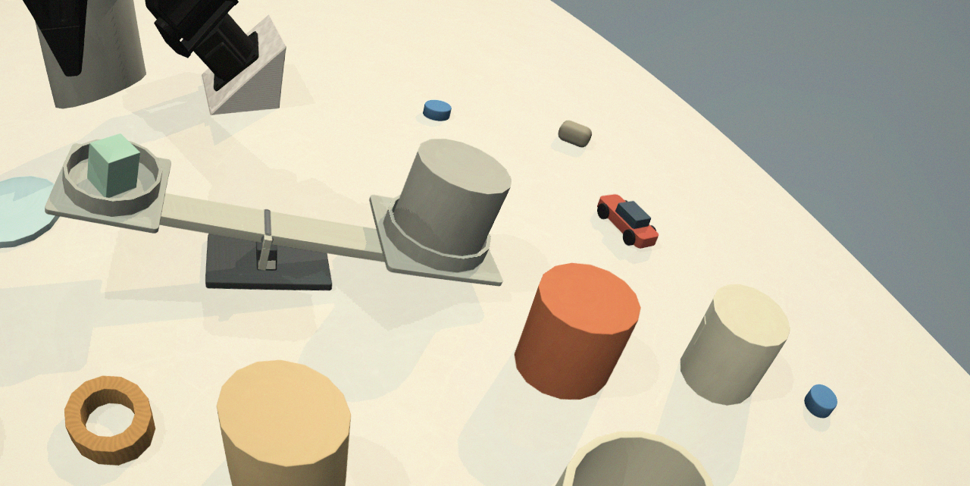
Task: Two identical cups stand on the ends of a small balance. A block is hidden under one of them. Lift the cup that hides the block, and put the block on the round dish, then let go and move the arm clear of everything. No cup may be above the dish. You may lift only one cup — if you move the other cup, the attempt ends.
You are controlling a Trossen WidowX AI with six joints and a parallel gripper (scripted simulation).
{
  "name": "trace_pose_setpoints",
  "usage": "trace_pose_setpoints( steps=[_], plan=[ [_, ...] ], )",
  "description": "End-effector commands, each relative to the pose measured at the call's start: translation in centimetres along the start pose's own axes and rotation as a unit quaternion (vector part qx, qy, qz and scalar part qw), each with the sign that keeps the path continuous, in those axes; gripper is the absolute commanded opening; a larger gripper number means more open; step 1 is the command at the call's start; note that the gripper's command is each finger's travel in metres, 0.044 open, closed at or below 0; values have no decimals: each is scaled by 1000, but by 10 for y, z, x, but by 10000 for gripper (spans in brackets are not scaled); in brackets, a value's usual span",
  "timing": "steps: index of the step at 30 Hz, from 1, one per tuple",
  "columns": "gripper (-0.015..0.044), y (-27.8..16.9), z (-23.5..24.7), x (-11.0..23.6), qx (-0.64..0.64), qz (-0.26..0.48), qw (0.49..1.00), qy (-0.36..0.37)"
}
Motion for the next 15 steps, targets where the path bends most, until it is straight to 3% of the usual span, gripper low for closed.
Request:
trace_pose_setpoints(
  steps=[1,15],
  plan=[
    [0,0,0,0,1,0,1000,-1],
    [0,-9,3,-4,2,-1,1000,4]
  ],
)
Point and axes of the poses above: the point midway between the two fingers, 35 mm back from their tips, its own x axis back along the fingers, its own z axis across the jaws, y = z × x, the point moved 3 cm from there along x, back along the fingers, and after that the axes turned 8 degrees about x, right-handed, at the moved point
